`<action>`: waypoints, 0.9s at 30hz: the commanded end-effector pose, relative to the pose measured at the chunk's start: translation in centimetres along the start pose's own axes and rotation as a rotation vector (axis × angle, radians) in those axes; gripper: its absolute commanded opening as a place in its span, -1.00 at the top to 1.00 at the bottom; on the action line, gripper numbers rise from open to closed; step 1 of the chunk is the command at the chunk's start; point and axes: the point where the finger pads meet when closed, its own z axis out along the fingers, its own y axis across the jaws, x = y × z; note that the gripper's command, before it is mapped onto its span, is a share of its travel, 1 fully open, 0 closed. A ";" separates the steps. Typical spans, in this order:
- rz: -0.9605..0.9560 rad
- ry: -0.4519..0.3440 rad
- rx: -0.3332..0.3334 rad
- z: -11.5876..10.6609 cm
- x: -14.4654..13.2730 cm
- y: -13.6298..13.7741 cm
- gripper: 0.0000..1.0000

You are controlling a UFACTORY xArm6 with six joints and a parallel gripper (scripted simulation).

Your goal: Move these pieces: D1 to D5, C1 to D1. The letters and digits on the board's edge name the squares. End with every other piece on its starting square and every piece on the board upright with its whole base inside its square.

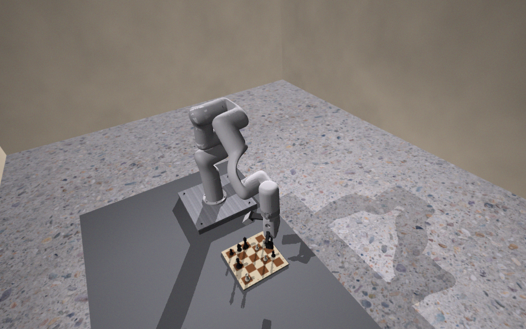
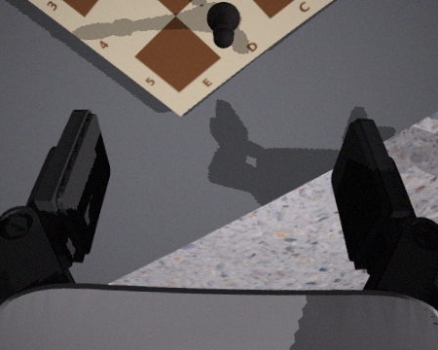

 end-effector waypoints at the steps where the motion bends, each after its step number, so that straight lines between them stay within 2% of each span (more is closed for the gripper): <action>1: 0.000 -0.004 0.003 -0.2 -0.1 -0.1 -1.00; 19: -0.075 -0.004 0.003 -0.2 0.3 -0.5 -1.00; 27: -0.385 -0.003 0.003 -0.5 2.2 -2.0 -1.00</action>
